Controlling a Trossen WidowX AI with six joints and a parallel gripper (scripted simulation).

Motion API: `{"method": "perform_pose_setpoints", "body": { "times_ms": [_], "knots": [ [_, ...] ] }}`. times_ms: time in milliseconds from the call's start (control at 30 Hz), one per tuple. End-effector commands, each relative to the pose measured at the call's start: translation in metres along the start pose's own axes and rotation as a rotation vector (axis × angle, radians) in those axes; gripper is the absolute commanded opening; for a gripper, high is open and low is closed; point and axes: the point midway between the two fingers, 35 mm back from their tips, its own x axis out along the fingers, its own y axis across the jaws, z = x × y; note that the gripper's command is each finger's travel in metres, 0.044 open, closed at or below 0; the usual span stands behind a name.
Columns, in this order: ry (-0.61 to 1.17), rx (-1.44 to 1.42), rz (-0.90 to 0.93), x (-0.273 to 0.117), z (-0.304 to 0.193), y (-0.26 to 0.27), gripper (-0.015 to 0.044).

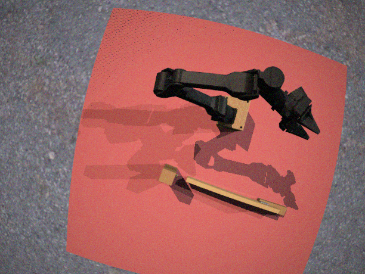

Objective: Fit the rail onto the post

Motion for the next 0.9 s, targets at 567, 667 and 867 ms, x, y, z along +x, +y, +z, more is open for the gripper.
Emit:
{"method": "perform_pose_setpoints", "body": {
  "times_ms": [567,667,867],
  "knots": [
    [0.719,0.470,0.983,0.028,-0.268,0.237,0.0440],
    [0.814,0.566,1.129,0.002,-0.295,0.272,0.0440],
    [0.976,0.751,1.437,-0.063,-0.331,0.336,0.0440]
  ]
}}
